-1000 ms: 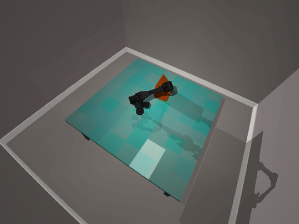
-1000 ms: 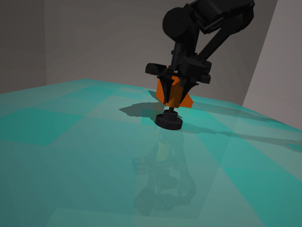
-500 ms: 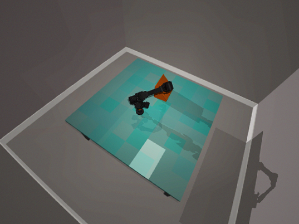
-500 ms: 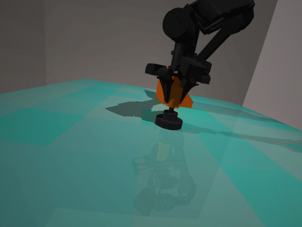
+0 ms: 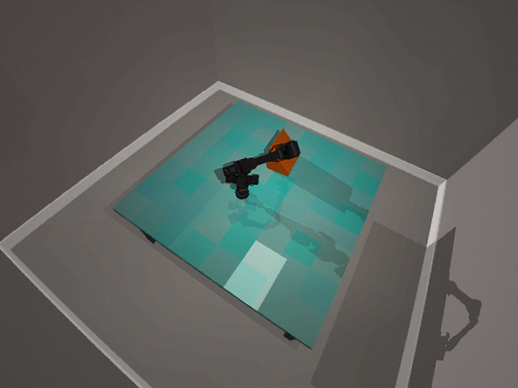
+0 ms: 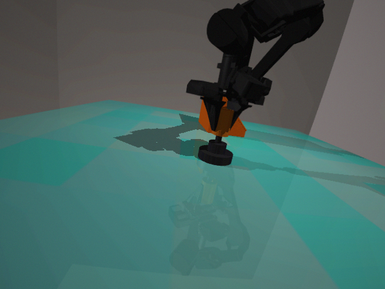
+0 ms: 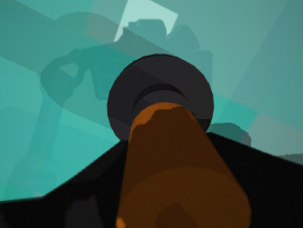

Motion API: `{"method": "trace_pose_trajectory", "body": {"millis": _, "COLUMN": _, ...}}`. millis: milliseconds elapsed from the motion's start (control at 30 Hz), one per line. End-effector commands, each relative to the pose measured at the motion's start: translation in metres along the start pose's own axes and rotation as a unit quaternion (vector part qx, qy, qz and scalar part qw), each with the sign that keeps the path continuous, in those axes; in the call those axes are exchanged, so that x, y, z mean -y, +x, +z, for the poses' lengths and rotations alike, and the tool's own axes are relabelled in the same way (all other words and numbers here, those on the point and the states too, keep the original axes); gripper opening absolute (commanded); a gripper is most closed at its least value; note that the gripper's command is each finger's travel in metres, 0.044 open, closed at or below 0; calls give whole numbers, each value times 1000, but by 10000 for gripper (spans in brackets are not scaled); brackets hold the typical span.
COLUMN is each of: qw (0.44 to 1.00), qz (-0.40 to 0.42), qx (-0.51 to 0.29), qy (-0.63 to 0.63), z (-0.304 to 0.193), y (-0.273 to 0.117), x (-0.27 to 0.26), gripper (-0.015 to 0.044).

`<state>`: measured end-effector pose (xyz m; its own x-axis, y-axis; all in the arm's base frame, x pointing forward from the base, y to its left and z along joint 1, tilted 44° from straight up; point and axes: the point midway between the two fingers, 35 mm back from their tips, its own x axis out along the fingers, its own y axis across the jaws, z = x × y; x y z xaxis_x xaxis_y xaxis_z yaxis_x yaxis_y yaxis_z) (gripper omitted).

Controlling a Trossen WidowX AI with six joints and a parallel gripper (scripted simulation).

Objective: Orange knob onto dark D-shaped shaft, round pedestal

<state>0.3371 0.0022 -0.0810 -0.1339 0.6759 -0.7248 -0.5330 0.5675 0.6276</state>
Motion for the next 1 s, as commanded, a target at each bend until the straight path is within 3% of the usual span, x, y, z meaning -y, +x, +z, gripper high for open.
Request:
{"method": "trace_pose_trajectory", "body": {"millis": 0, "qw": 1000, "qz": -1, "qx": 2, "qy": -13, "z": -1, "y": 1, "x": 1, "gripper": 0}}
{"method": "trace_pose_trajectory", "body": {"millis": 533, "qw": 1000, "qz": -1, "qx": 2, "qy": -13, "z": 2, "y": -2, "x": 0, "gripper": 0}}
{"method": "trace_pose_trajectory", "body": {"millis": 767, "qw": 994, "qz": -1, "qx": 2, "qy": -112, "z": 2, "y": -1, "x": -1, "gripper": 0}}
{"method": "trace_pose_trajectory", "body": {"millis": 967, "qw": 993, "qz": -1, "qx": 2, "qy": -117, "z": 1, "y": 0, "x": 0, "gripper": 0}}
